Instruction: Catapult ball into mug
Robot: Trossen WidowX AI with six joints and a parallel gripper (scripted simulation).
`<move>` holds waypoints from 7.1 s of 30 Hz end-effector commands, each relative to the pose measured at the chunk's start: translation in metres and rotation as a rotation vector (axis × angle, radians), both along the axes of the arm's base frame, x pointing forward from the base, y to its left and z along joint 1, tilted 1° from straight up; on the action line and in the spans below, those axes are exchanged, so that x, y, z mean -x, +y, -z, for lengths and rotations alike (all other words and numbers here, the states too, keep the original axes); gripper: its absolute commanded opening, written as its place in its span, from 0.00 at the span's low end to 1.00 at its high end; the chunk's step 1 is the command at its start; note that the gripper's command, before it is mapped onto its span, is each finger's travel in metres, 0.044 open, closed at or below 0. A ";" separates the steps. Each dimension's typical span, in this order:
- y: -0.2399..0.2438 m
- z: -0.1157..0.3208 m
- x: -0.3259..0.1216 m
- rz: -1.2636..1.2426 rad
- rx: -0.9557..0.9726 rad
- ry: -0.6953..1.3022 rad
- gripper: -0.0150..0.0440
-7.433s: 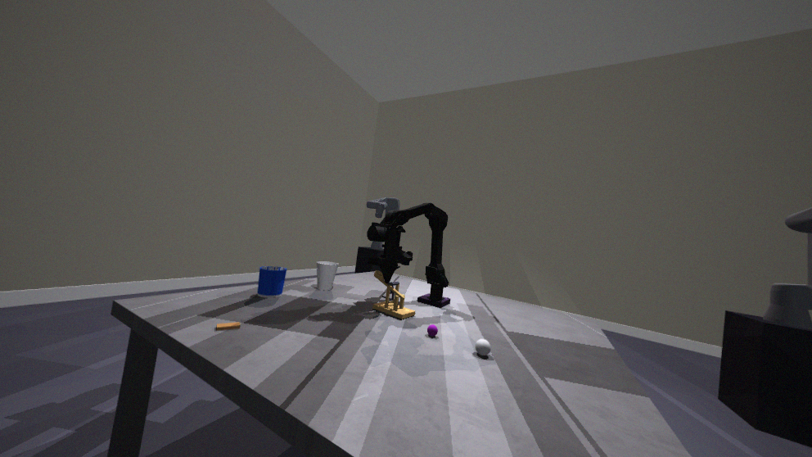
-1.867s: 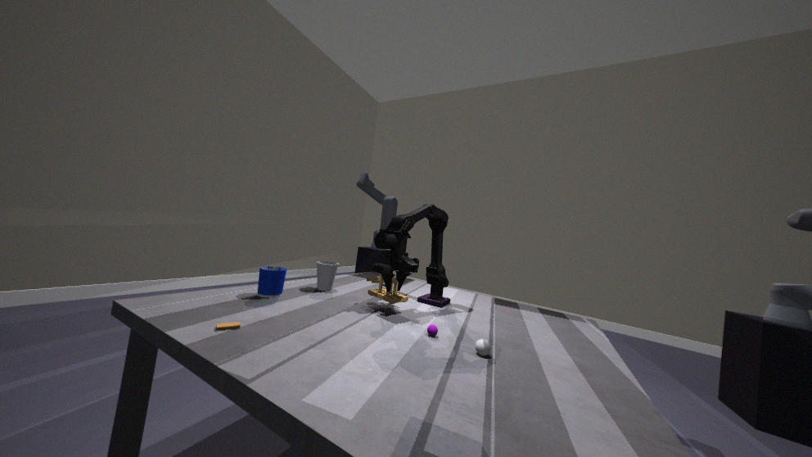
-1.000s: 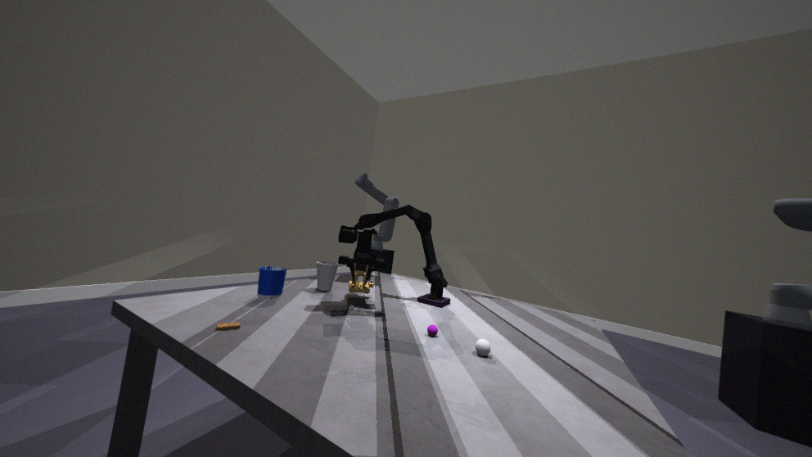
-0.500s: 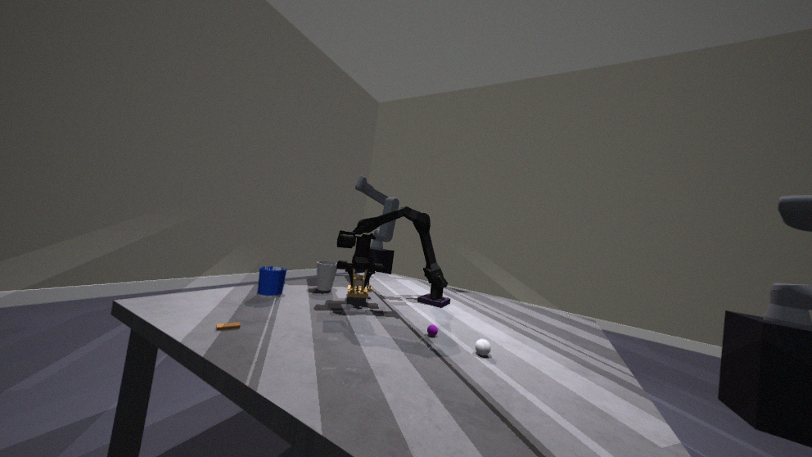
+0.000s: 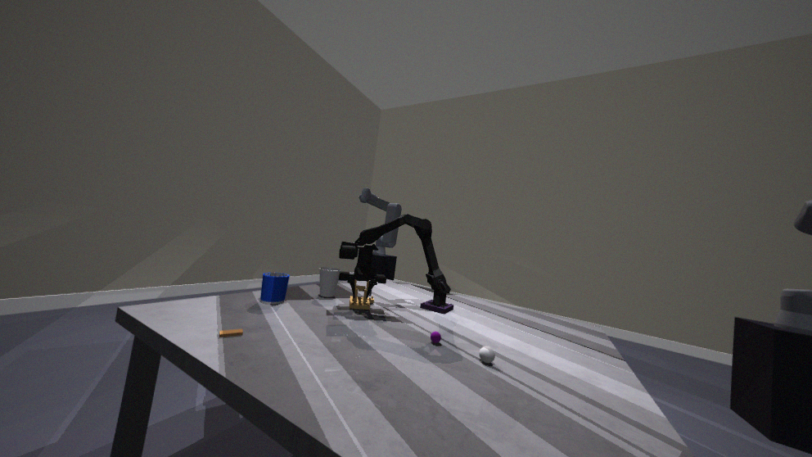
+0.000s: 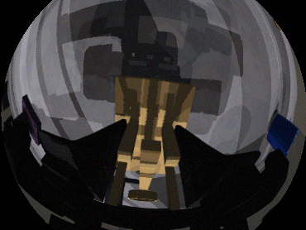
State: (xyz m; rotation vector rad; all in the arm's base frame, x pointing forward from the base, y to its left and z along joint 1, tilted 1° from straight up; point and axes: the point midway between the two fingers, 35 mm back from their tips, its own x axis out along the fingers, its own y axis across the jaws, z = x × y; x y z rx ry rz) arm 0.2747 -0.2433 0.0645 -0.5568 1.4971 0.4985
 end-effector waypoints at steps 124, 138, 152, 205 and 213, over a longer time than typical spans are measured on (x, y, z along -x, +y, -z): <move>0.001 -0.048 0.002 0.319 0.001 -0.021 0.25; -0.015 -0.047 -0.005 0.738 -0.009 -0.039 0.25; -0.019 -0.041 -0.006 0.741 -0.009 -0.039 0.25; -0.017 -0.092 -0.004 0.738 -0.014 -0.026 1.00; -0.019 -0.086 -0.006 0.736 -0.011 -0.032 1.00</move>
